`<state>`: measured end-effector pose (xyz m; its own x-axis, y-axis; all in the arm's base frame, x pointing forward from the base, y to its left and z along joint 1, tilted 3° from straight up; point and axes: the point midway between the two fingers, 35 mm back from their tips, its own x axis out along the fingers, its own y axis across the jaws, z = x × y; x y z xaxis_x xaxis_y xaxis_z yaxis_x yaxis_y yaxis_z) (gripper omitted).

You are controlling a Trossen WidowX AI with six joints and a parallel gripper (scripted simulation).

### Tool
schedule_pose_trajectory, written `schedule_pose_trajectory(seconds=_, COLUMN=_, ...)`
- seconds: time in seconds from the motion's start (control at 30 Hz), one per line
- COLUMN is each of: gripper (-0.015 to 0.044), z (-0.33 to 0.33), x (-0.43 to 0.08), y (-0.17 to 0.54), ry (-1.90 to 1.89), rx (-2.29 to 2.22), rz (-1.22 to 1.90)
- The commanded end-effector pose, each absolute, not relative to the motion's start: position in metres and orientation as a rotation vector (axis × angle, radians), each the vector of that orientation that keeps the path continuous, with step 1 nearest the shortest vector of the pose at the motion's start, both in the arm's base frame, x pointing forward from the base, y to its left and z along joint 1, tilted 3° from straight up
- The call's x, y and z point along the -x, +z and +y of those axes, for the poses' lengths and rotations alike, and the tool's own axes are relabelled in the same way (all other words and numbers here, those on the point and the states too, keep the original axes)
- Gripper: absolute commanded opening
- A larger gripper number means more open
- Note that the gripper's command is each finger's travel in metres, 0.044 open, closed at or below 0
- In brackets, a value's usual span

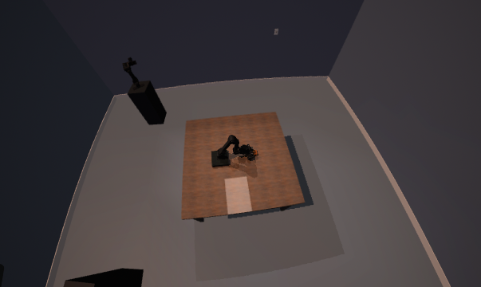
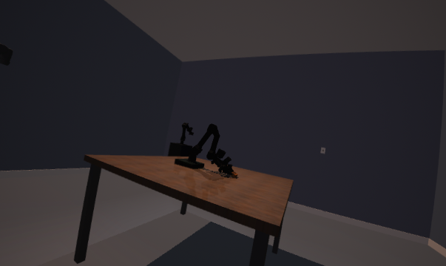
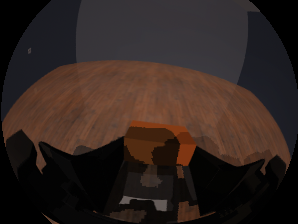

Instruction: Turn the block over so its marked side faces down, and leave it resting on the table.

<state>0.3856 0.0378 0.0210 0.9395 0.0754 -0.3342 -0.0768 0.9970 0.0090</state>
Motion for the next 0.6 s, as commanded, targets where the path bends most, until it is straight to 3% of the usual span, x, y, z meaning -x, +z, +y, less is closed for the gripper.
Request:
schedule_pose_trajectory(seconds=0.0, gripper=0.0, z=0.0371, x=-0.3826, y=0.0236, ry=0.075, rx=0.007, rz=0.313)
schedule_pose_trajectory(seconds=0.53, gripper=0.0, z=0.0371, x=-0.3822, y=0.0266, ry=0.075, rx=0.006, rz=0.296)
schedule_pose_trajectory(seconds=0.57, gripper=0.0026, z=0.0371, x=-0.3822, y=0.0266, ry=0.075, rx=0.006, rz=0.296)
